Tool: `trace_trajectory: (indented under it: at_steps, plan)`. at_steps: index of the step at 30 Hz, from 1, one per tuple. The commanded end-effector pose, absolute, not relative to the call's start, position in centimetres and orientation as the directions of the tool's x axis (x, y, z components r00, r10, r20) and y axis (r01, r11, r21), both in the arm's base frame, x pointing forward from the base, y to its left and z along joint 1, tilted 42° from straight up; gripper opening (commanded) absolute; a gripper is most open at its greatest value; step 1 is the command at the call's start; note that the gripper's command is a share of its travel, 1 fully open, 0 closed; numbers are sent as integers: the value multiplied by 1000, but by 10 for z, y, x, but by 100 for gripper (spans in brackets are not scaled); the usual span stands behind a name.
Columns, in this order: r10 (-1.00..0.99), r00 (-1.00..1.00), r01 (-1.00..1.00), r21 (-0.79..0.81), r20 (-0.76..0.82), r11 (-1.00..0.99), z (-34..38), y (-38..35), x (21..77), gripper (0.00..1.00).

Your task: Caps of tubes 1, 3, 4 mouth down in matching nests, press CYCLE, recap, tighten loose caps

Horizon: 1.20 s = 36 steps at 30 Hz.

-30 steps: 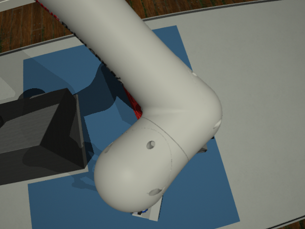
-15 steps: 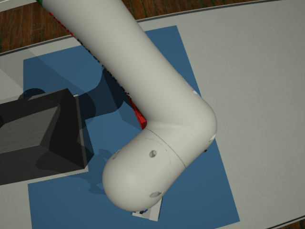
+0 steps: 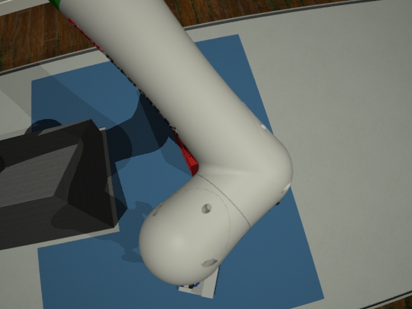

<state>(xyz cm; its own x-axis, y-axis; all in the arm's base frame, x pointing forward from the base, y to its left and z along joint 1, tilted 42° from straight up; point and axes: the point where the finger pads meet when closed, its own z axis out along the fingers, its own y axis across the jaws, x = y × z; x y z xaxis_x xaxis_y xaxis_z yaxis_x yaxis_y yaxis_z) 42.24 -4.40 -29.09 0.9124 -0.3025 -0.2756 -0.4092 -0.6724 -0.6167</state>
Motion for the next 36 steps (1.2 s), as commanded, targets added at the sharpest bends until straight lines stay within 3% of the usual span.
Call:
trace_trajectory:
  at_steps: [1, 15, 16, 36]
  plan:
    - [-303, 912, -409, -617, -275, -673, -292, -43, 422, 29]
    - [-303, 912, -409, -617, -275, -673, -295, -41, 422, 29]
    - [-303, 912, -409, -617, -275, -673, -295, -41, 422, 0]
    - [-303, 912, -409, -617, -275, -673, -273, -61, 422, 0]
